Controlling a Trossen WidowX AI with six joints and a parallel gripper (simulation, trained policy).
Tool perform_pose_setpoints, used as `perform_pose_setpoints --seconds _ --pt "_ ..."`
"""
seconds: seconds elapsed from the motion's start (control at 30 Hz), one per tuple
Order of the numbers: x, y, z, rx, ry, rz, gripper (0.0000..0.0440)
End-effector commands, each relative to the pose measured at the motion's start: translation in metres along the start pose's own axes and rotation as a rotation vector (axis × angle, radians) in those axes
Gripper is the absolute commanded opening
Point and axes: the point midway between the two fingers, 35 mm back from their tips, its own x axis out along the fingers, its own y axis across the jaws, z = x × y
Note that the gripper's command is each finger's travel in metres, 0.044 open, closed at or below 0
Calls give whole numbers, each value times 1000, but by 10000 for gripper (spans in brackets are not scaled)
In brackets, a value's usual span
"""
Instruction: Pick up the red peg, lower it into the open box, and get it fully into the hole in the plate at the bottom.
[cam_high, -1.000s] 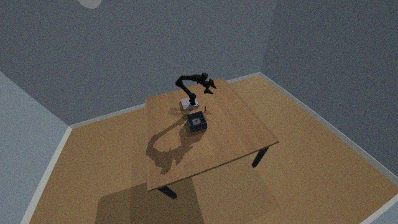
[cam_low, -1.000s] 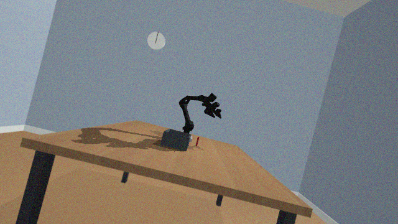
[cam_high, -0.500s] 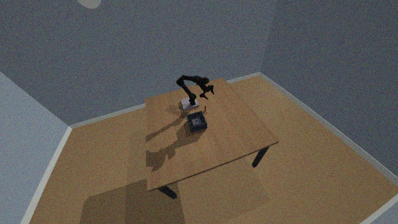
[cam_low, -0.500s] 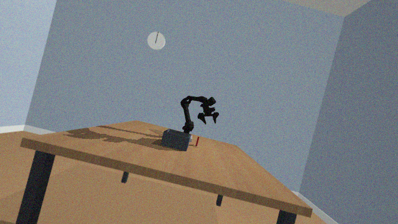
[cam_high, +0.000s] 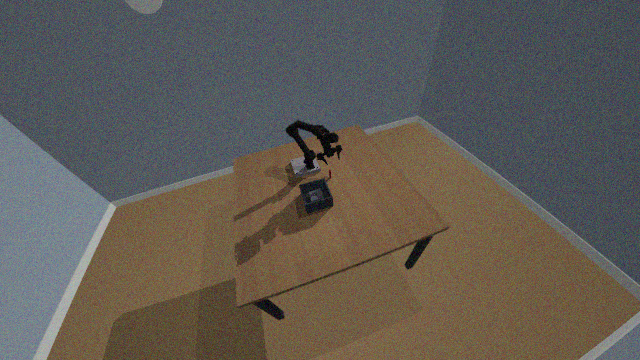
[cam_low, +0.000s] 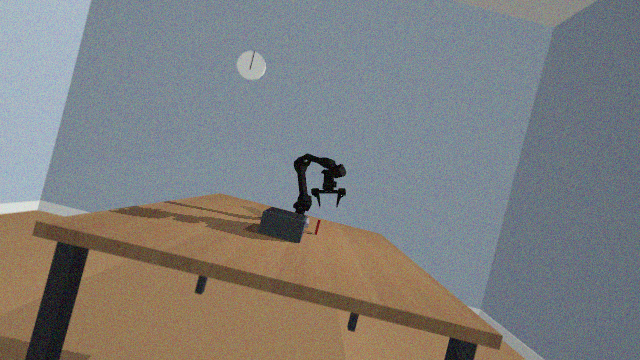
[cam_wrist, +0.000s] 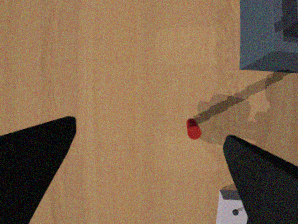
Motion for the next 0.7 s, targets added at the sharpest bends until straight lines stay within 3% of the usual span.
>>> perform_pose_setpoints --seconds 0.0,0.33,0.67 --pt "9 -10 -6 89 46 -69 440" --pt "40 -30 -21 332 142 -247 440" --pt "79 -37 -29 445 156 -324 440"
